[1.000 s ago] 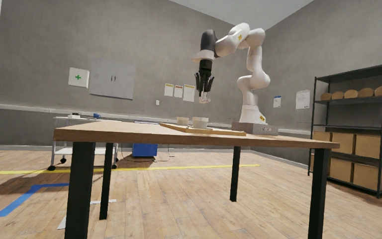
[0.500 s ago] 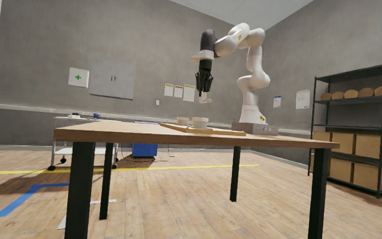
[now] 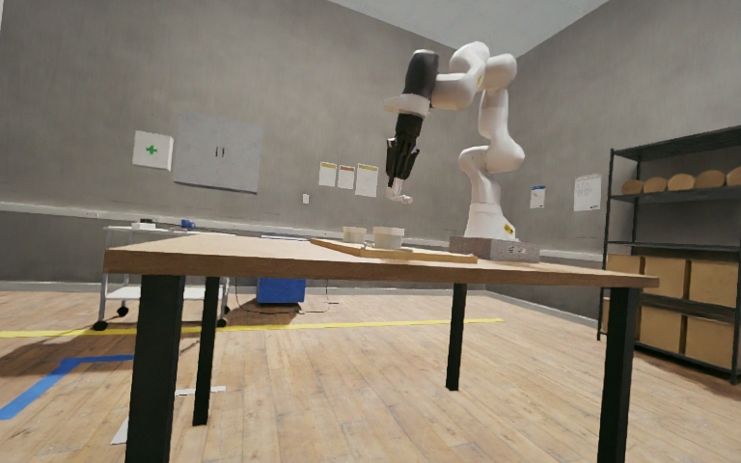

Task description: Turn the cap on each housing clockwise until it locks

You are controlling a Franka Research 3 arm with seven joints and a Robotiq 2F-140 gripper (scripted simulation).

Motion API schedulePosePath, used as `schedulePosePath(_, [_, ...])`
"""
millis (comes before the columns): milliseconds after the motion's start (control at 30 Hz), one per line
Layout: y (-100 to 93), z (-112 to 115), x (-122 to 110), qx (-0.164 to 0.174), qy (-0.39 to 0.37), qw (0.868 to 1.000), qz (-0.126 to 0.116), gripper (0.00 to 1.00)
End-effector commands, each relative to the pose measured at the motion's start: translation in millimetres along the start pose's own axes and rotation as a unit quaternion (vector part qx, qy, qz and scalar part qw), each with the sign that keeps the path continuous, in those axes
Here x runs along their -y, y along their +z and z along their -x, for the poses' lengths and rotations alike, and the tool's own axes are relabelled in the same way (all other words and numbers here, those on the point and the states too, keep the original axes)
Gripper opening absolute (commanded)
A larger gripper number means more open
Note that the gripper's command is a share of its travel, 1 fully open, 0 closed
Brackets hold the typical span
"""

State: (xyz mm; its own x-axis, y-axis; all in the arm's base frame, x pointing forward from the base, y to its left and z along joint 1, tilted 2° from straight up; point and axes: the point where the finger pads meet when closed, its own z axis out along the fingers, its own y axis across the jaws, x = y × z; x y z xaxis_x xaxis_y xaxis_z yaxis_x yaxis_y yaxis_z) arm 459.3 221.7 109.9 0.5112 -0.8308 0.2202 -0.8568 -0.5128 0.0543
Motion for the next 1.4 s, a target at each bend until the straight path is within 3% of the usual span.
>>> schedulePosePath(0, [-1.4, -4.8, 0.6, -0.039, 0.049, 0.998, 0.0, 0.1])
schedulePosePath(333, [-0.7, -4.3, -0.1, -0.053, 0.049, 0.997, 0.002, 0.1])
schedulePosePath(567, [2.1, -3.2, -2.9, -0.126, 0.047, 0.991, 0.014, 0.1])
schedulePosePath(767, [-0.6, -4.6, -0.2, -0.19, 0.048, 0.981, 0.009, 0.1])
schedulePosePath(1133, [-1.1, -4.9, 0.5, -0.208, 0.049, 0.977, 0.009, 0.1])
schedulePosePath(1367, [1.7, -5.2, -1.3, -0.259, 0.047, 0.965, 0.017, 0.1])
